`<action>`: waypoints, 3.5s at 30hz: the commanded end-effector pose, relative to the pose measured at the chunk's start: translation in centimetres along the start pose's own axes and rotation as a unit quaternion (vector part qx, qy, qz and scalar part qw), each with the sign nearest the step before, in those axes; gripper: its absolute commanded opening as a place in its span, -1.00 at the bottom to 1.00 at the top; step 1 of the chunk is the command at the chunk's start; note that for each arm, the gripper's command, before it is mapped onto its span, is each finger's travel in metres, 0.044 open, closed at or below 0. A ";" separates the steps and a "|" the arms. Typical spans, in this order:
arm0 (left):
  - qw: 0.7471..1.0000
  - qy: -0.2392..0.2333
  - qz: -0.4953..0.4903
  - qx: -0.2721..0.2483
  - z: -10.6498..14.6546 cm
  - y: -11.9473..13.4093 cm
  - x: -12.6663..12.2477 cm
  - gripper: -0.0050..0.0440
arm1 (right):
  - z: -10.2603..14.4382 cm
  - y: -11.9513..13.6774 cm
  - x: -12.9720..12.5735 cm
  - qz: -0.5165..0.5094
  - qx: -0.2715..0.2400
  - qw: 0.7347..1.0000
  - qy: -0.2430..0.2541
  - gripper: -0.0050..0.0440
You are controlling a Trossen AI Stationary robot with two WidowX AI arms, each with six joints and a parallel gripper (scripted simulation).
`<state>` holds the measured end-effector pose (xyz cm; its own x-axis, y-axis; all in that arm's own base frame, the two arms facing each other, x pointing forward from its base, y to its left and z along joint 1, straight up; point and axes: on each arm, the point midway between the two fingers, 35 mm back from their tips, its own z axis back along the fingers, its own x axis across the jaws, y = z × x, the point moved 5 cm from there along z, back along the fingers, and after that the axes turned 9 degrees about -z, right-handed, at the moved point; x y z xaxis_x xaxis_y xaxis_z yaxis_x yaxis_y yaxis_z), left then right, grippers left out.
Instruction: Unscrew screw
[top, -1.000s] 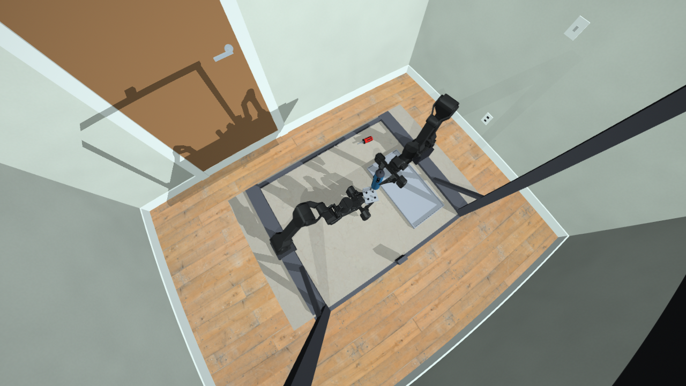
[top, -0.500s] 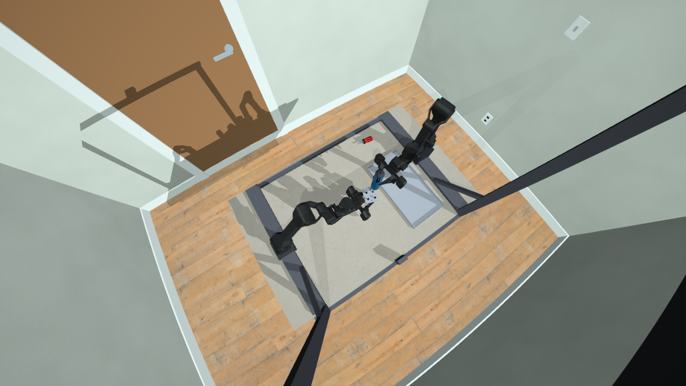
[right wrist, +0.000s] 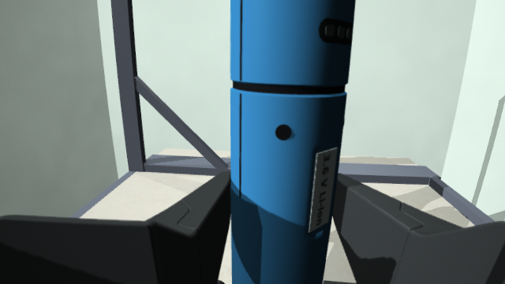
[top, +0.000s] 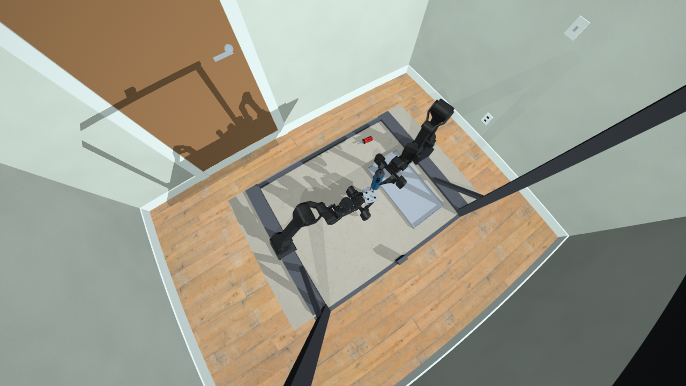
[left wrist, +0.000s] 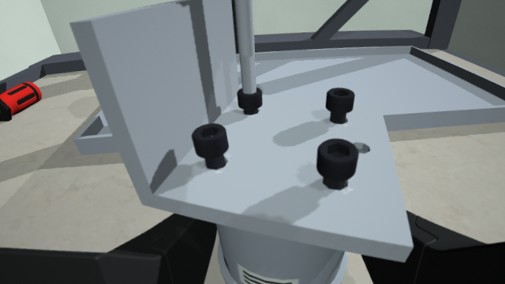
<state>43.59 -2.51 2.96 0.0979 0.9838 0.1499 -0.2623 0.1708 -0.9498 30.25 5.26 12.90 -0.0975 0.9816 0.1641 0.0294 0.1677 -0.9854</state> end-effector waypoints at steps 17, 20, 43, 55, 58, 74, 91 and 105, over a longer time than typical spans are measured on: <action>1.000 -0.001 0.000 -0.013 0.0 -1.0 0.2 0.20 | 0.2 0.2 -0.2 0.009 0.010 1.000 0.001 -0.14; 1.000 -0.001 0.000 -0.013 0.0 -1.0 0.2 0.20 | 0.3 0.6 -0.2 0.011 0.025 1.000 0.004 -0.14; 1.000 -0.001 0.000 -0.013 0.0 -1.0 0.2 0.20 | -0.1 1.2 -0.2 0.006 0.021 1.000 0.003 -0.14; 1.000 -0.001 0.000 -0.013 0.0 -1.0 0.2 0.20 | -0.9 -2.2 0.4 0.005 0.007 1.000 0.001 -0.14; 1.000 -0.001 0.000 -0.013 0.0 -1.0 0.2 0.20 | -1.2 -3.0 0.6 0.004 0.003 1.000 0.000 -0.14; 1.000 -0.001 0.000 -0.013 0.0 -1.0 0.2 0.20 | -0.6 -12.6 2.1 0.002 -0.014 1.000 -0.003 -0.14; 1.000 -0.001 0.000 -0.013 0.0 -1.0 0.2 0.20 | -0.6 -12.0 2.0 0.004 0.004 1.000 0.000 -0.14; 1.000 -0.001 0.000 -0.013 0.0 -1.0 0.2 1.00 | -0.5 -13.0 2.1 0.005 0.005 1.000 0.000 -0.14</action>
<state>43.57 -2.51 2.92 0.0981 0.9838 0.1498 -0.2633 0.1709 -0.9495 30.12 5.23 22.81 -0.0867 0.9856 0.1452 -0.0616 0.1401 -0.9882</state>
